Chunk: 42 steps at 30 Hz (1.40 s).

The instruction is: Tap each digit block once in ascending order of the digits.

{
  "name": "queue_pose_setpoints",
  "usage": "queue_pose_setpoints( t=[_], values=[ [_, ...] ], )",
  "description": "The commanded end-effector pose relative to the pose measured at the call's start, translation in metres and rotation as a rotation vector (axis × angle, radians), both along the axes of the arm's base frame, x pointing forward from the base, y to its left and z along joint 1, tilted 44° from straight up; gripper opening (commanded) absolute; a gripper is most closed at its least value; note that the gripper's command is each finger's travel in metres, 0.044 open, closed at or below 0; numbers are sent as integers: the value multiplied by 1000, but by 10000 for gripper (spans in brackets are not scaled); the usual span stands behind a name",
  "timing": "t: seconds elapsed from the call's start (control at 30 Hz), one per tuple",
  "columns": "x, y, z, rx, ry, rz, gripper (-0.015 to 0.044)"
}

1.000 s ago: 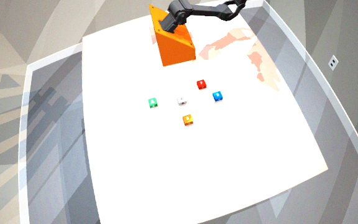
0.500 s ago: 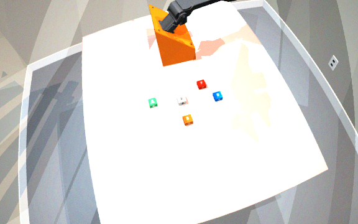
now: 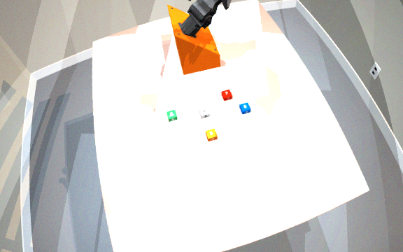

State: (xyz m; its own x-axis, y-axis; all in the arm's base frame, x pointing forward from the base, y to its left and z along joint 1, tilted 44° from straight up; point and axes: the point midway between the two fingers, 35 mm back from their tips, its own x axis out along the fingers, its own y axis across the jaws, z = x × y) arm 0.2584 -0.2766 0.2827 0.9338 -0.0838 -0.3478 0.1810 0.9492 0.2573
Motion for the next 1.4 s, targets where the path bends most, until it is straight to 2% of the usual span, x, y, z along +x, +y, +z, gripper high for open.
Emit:
queue_pose_setpoints(
  t=[0.0,0.13,0.3,0.57,0.67,1.37],
  values=[
    [18,-4,-71,103,142,51,400],
    [30,7,-152,212,311,133,400],
    [30,42,-249,343,535,278,400],
    [-17,136,-372,556,895,609,400],
    [-24,147,-381,579,929,648,400],
    [-19,153,-374,578,930,646,400]
  ],
)
